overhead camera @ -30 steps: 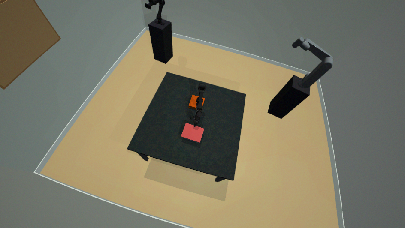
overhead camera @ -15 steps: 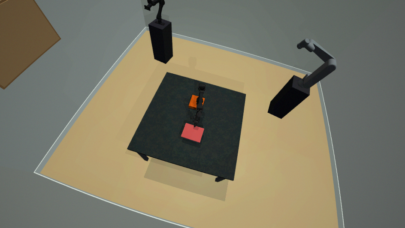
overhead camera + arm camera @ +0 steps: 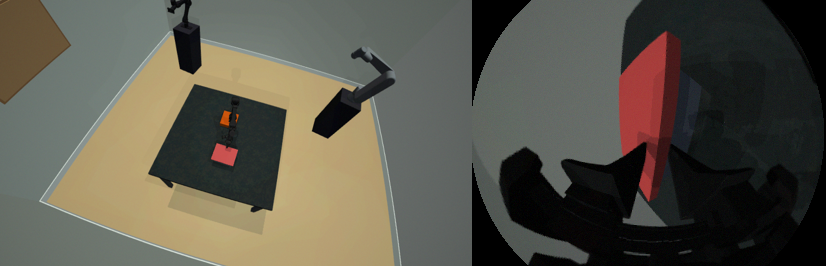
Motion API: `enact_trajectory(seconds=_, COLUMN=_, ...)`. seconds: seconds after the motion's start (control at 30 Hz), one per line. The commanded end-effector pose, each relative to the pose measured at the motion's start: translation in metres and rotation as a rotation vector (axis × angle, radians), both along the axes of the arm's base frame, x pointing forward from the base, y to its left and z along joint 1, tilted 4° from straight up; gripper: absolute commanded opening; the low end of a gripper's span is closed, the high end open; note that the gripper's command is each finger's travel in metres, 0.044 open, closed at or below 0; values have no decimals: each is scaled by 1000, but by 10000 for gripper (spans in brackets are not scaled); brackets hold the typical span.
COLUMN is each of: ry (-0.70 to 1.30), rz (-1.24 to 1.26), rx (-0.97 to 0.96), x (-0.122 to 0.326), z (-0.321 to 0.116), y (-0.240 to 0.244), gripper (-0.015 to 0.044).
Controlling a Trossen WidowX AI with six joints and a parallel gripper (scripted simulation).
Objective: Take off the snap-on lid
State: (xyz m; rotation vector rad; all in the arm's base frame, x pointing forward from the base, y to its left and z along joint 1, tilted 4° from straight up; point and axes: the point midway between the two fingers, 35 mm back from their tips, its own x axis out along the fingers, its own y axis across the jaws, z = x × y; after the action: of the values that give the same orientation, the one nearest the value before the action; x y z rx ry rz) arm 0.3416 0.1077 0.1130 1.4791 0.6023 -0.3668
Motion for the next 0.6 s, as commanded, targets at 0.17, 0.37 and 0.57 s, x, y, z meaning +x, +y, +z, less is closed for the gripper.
enact_trajectory(seconds=0.17, ry=-11, rz=4, rx=2, x=1, z=16, y=0, gripper=0)
enact_trajectory(seconds=0.37, ry=-11, rz=4, rx=2, x=2, z=24, y=0, gripper=0)
enact_trajectory(seconds=0.57, ry=-11, rz=4, rx=2, x=3, z=32, y=0, gripper=0)
